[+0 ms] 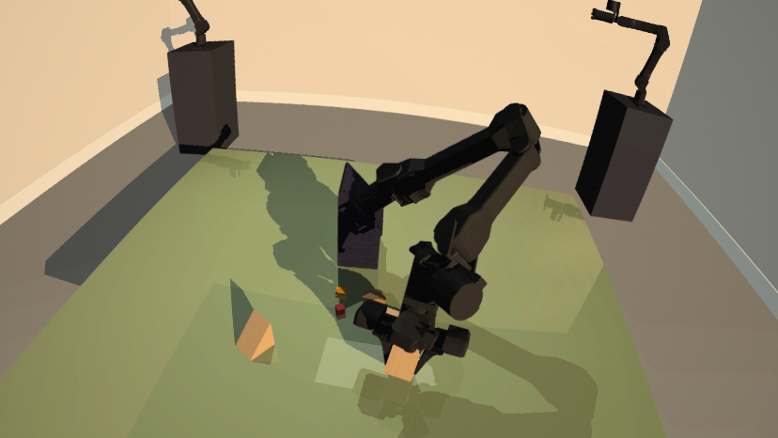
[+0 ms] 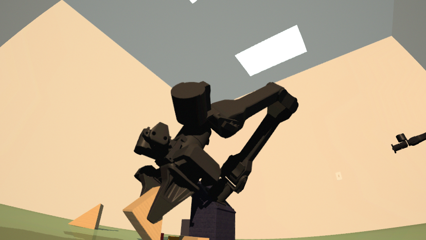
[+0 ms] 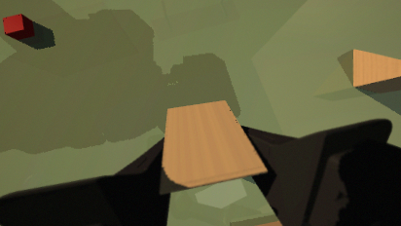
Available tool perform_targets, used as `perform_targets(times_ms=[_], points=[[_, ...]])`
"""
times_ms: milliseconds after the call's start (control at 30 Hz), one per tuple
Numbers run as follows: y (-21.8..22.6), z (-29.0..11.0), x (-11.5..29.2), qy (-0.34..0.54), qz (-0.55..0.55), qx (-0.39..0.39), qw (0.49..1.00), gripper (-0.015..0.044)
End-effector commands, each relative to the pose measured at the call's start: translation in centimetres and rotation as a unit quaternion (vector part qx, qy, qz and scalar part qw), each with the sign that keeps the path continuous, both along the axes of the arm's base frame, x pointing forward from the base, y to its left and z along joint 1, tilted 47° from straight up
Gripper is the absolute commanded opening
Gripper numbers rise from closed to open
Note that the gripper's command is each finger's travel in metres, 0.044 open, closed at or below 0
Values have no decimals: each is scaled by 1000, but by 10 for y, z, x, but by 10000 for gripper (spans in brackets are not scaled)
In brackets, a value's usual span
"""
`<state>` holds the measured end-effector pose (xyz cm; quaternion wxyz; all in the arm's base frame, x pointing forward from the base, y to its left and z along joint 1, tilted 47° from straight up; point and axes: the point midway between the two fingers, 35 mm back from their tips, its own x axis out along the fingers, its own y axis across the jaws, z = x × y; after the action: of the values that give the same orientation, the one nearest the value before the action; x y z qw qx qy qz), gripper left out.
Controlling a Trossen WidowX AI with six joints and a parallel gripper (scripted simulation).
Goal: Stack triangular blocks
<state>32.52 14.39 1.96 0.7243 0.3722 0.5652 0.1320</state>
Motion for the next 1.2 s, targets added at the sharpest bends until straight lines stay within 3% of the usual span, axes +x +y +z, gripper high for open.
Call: perform_targets(times_ms=[0,500,533,1033,1167], points=[[0,3,-21,-78,-91,-18,993,0],[7,3,-45,-197,-216,-59,955,0],[8,3,-31,-168,-180,-58,968,26],[8,3,-31,-168,-180,-58,968,420],[8,3,-31,-168,-180,-58,968,440]])
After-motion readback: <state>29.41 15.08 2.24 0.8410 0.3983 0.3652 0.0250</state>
